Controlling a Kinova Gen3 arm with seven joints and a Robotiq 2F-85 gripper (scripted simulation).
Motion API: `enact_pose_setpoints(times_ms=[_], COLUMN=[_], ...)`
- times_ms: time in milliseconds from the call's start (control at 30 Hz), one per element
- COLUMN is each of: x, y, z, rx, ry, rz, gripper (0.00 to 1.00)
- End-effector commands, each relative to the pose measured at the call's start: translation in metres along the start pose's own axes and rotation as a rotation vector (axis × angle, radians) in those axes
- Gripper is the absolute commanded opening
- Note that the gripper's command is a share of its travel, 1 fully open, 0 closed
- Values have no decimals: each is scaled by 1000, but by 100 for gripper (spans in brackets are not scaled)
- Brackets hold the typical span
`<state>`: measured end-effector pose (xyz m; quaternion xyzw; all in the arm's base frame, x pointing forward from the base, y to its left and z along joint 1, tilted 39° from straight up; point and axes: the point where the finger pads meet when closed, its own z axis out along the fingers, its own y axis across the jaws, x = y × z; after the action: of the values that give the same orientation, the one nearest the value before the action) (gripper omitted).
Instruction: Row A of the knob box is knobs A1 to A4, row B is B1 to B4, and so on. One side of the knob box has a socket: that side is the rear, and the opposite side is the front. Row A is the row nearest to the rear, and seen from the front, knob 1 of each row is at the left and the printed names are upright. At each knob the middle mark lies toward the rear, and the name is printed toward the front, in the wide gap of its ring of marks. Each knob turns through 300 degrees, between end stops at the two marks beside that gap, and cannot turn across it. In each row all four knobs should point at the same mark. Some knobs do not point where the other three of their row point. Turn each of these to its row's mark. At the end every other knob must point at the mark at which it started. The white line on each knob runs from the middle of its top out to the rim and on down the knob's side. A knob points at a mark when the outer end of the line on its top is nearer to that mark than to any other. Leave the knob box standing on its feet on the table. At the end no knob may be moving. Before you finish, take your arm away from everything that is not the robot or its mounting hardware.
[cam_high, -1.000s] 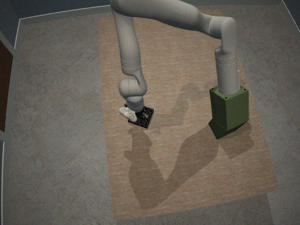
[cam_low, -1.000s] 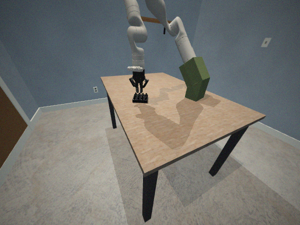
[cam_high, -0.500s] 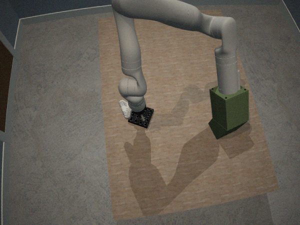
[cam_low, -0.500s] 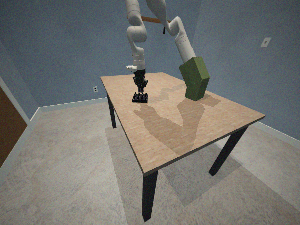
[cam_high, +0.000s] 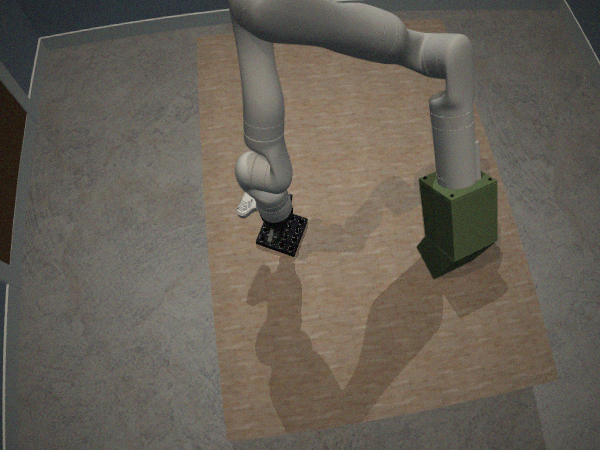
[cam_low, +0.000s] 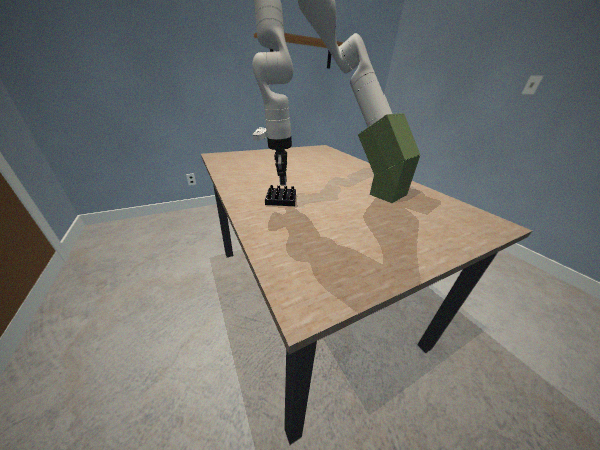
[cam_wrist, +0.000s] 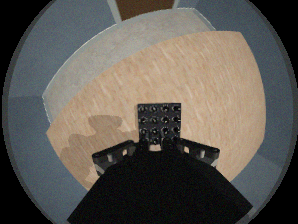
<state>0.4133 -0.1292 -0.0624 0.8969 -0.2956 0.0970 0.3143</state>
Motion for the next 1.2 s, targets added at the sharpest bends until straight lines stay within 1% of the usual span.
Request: enact_pose_setpoints(times_ms=[0, 267, 467, 533, 733, 900, 1033, 1167], x=[-2, 2, 7, 7, 12, 15, 18, 18], y=[-5, -9, -12, -12, -16, -18, -19, -20], z=[-3, -8, -12, -12, -15, -17, -19, -19], rx=[6, 25, 46, 46, 68, 84, 94, 98], ry=[18, 25, 31, 31, 35, 37, 38, 38], rz=[57, 489, 768, 768, 990, 1125, 1198, 1225], gripper=[19, 19, 19, 19, 19, 19, 19, 19])
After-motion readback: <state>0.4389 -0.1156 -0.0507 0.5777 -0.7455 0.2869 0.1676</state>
